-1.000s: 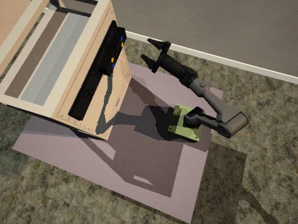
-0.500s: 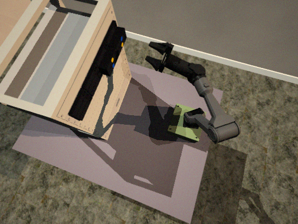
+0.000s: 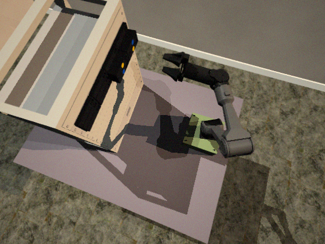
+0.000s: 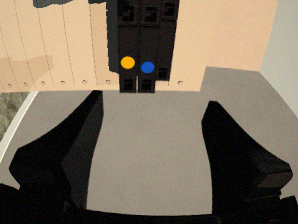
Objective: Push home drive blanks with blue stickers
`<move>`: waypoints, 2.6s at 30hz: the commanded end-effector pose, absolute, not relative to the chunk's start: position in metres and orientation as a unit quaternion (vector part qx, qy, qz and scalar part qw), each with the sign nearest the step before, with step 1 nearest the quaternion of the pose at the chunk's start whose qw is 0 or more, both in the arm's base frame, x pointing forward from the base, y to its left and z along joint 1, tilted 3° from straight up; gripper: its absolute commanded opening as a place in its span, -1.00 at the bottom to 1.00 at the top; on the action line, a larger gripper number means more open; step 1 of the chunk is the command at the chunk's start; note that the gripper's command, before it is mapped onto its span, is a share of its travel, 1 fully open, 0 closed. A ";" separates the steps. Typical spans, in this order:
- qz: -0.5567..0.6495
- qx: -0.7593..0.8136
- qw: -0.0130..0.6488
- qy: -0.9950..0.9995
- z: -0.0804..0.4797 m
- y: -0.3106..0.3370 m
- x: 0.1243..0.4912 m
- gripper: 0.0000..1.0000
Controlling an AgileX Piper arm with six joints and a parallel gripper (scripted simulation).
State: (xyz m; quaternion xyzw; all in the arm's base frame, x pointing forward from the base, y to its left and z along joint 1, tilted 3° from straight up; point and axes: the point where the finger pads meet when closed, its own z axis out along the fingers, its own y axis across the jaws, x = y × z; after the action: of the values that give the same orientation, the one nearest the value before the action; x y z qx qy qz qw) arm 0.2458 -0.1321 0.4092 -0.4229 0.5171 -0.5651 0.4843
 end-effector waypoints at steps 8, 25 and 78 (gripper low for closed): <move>-0.559 -0.453 0.467 0.514 0.402 -0.126 0.242 1.00; -0.557 -0.459 0.464 0.514 0.400 -0.125 0.241 1.00; -0.557 -0.459 0.464 0.514 0.406 -0.084 0.332 1.00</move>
State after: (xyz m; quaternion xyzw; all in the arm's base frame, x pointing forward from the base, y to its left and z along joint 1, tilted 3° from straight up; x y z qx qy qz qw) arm 0.3294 -0.0830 0.4042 -0.4644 0.5152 -0.5510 0.4640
